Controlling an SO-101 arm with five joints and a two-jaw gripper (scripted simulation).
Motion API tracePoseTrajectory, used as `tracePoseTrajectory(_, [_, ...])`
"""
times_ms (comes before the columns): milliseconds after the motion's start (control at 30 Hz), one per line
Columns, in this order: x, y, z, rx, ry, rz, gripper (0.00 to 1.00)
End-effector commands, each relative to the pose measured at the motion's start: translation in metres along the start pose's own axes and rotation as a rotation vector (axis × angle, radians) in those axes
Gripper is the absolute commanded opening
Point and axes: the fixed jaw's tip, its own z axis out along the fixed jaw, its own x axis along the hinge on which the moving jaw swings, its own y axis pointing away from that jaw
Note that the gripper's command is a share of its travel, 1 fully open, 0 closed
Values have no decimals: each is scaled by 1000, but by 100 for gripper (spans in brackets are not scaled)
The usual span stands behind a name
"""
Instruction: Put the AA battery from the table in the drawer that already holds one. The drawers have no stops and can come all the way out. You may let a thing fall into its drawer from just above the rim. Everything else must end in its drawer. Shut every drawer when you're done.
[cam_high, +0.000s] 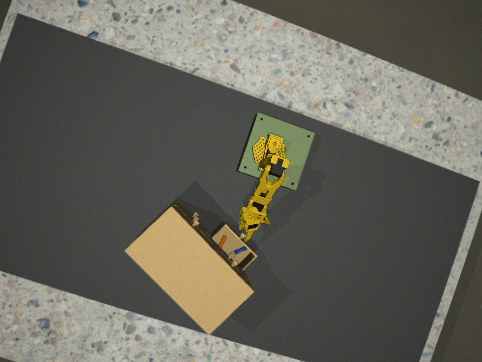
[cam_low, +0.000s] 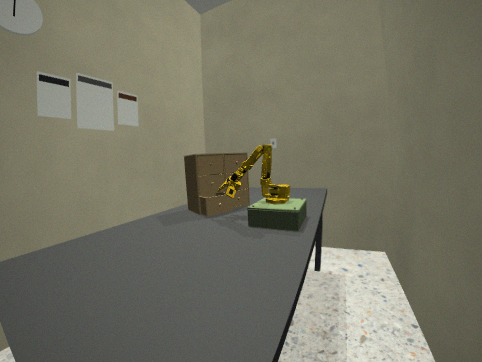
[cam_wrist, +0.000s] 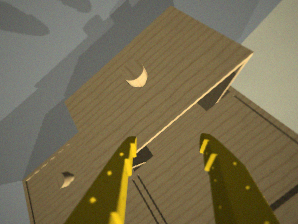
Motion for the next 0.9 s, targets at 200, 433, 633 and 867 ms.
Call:
tracePoseTrajectory(200, [-11, 0, 5, 50, 1, 173, 24])
tracePoseTrajectory(433, [-19, -1, 7, 91, -3, 328, 24])
tracePoseTrajectory(633, [-25, -2, 8, 127, -13, 461, 24])
tracePoseTrajectory(867, [-30, -3, 8, 157, -26, 572, 24])
